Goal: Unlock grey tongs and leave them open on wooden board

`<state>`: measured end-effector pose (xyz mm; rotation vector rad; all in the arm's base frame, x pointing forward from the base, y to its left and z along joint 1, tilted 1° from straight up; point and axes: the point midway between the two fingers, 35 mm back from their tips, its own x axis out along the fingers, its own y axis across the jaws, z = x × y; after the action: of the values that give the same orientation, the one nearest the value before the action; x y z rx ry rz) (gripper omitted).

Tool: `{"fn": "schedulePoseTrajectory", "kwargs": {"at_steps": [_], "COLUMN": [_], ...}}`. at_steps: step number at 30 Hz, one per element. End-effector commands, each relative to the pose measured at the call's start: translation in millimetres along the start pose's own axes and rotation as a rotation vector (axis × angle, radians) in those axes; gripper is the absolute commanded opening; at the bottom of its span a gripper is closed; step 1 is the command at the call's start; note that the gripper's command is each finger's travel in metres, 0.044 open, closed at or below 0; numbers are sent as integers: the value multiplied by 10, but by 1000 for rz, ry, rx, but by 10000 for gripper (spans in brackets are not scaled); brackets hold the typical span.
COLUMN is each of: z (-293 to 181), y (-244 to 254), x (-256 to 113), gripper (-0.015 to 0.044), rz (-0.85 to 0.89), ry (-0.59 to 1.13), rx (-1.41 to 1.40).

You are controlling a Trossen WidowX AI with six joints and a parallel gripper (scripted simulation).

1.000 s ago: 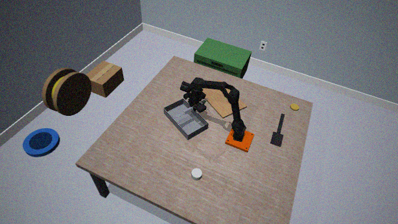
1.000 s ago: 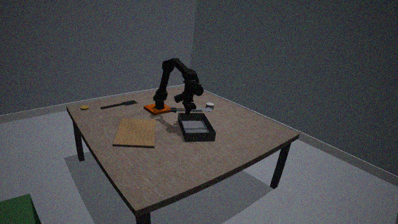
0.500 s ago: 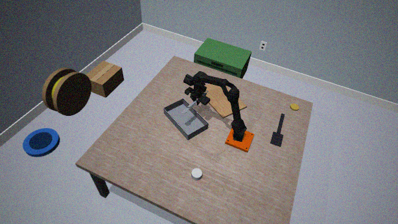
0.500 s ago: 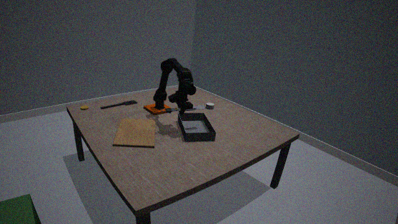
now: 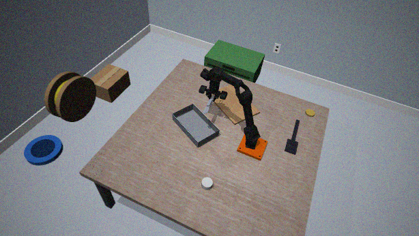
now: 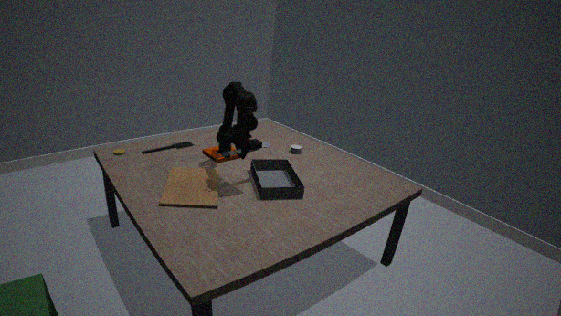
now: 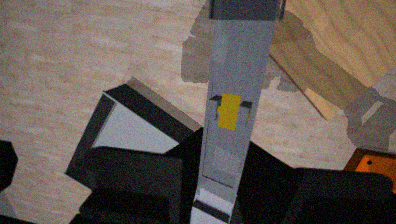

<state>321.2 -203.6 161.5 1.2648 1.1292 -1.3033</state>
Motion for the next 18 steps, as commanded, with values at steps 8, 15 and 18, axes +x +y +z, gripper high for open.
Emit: {"fn": "schedulePoseTrajectory", "kwargs": {"at_steps": [8,15,18], "z": [395,440,544], "y": [-151,-170,-218], "x": [-182,-182,-184], "gripper": [-150,-150,-150], "rz": [11,12,15], "ry": [0,0,-1], "rx": [-193,-215,-265]}}
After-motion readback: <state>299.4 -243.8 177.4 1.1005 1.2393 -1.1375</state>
